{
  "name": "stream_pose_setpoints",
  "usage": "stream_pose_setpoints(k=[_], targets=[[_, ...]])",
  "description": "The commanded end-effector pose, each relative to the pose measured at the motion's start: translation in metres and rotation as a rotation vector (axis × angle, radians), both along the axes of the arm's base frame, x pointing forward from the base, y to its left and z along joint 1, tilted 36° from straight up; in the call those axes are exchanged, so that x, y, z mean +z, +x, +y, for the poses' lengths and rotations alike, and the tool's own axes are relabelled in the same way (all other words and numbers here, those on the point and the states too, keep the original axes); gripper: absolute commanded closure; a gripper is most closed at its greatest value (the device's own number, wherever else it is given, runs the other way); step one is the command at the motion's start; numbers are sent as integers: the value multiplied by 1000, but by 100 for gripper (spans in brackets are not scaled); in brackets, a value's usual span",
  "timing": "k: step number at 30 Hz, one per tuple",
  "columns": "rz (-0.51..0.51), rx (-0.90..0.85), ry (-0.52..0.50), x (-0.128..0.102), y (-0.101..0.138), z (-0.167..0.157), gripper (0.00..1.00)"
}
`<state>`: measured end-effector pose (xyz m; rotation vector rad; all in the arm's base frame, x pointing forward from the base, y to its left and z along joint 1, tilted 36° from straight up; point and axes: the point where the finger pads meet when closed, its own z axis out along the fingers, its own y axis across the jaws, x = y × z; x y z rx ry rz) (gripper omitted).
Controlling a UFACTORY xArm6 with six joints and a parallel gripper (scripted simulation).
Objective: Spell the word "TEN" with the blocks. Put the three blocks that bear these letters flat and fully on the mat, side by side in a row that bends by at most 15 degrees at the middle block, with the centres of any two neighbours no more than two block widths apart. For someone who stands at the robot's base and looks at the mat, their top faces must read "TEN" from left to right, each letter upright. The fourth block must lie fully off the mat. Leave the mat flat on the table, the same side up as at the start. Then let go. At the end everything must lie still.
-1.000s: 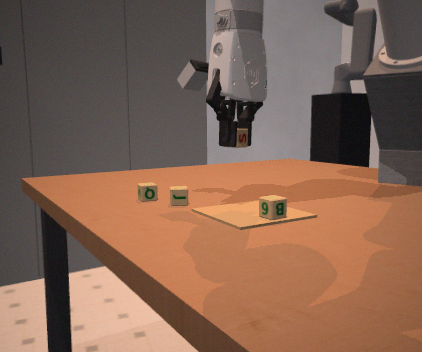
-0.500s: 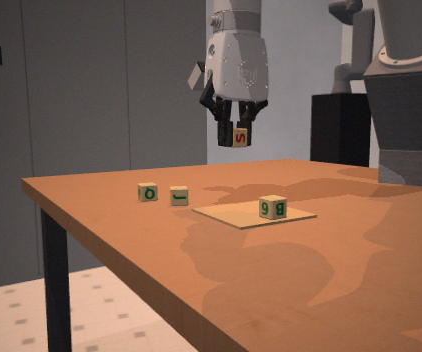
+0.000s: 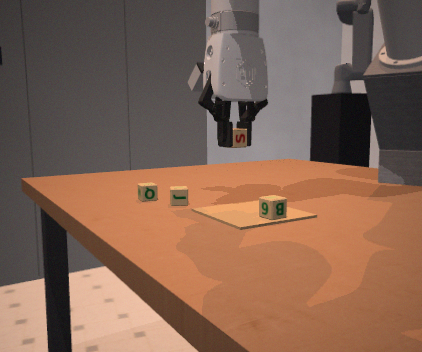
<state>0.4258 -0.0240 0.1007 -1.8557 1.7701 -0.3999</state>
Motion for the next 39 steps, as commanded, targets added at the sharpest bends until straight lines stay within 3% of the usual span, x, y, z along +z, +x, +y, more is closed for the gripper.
stream_pose_setpoints(k=[1, 8, 27, 39], targets=[[0, 0, 0, -3, 3, 1, 73], [0, 0, 0, -13, 10, 3, 73], [0, 0, 0, -71, 51, 15, 73], [0, 0, 0, -75, 54, 16, 73]])
